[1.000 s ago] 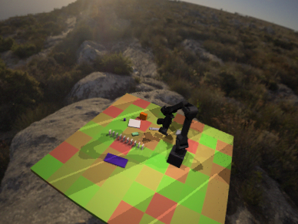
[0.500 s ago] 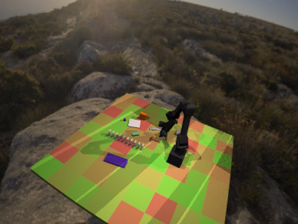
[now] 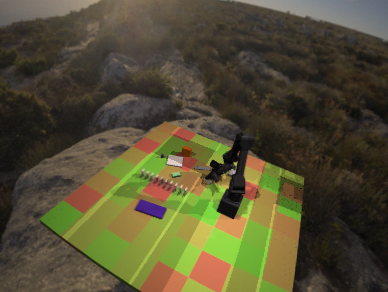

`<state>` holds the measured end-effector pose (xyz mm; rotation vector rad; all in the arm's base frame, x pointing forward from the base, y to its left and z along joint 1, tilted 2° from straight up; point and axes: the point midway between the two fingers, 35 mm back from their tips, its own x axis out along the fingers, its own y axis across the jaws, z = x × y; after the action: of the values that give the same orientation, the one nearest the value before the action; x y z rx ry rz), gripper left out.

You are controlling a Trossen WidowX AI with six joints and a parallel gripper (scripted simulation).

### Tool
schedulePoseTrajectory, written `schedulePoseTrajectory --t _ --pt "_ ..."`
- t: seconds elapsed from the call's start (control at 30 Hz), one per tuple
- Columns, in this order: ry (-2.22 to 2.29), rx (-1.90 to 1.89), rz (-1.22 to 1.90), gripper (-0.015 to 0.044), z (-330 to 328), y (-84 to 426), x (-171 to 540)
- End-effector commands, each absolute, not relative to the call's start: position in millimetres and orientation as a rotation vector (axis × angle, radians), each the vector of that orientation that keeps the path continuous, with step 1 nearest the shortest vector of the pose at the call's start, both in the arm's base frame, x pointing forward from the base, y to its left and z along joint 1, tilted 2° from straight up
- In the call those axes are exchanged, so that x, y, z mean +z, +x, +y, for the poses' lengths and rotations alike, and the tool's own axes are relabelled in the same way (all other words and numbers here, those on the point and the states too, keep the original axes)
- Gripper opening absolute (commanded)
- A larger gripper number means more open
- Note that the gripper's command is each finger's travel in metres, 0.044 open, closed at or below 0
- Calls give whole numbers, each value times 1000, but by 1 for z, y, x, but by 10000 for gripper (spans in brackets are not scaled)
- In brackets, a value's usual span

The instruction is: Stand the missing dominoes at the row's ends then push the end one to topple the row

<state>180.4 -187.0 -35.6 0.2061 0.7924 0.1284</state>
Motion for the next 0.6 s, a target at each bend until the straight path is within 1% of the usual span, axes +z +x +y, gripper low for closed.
schedulePoseTrajectory --t 0.0,0.57 --pt "196 129 701 24 -186 179 -36" --pt "104 20 287 24 -186 153 -28"
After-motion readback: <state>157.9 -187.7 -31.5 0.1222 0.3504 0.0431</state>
